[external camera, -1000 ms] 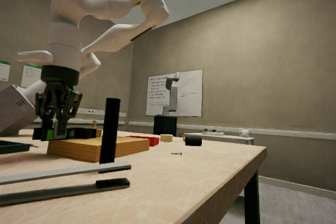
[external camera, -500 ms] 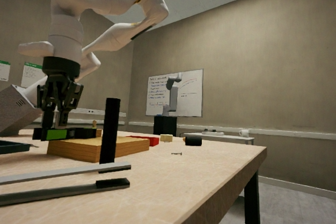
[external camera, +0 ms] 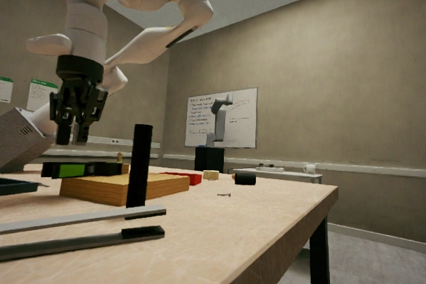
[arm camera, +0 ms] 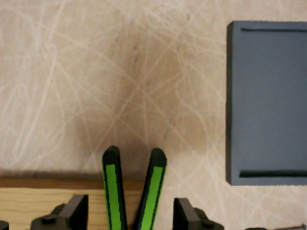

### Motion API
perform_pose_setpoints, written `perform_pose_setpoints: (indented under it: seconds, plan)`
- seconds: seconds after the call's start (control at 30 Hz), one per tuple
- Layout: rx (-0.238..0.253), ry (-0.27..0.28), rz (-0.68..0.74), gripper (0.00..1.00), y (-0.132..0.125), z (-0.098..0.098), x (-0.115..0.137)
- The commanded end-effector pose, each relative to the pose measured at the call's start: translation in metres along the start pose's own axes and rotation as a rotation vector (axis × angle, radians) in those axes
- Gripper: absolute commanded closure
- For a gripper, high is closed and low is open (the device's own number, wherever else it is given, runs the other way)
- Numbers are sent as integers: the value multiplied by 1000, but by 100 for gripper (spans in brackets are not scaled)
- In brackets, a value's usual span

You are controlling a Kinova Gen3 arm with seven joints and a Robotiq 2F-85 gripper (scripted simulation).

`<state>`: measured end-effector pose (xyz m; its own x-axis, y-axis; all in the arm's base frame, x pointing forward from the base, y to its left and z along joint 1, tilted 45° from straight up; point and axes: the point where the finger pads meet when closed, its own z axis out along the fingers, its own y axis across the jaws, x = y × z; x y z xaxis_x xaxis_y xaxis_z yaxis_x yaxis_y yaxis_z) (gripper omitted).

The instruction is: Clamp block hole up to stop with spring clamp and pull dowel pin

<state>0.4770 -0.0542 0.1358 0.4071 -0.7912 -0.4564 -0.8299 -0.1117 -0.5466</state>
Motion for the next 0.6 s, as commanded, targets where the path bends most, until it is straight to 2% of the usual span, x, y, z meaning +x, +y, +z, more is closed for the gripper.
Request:
perform_pose_setpoints:
  seconds: [0.0,0.3,0.57]
  plan:
    - [1,2,0,46,0,-6,1]
    - [1,2,0,46,0,-21,1]
    - [1,2,0,46,0,-26,1]
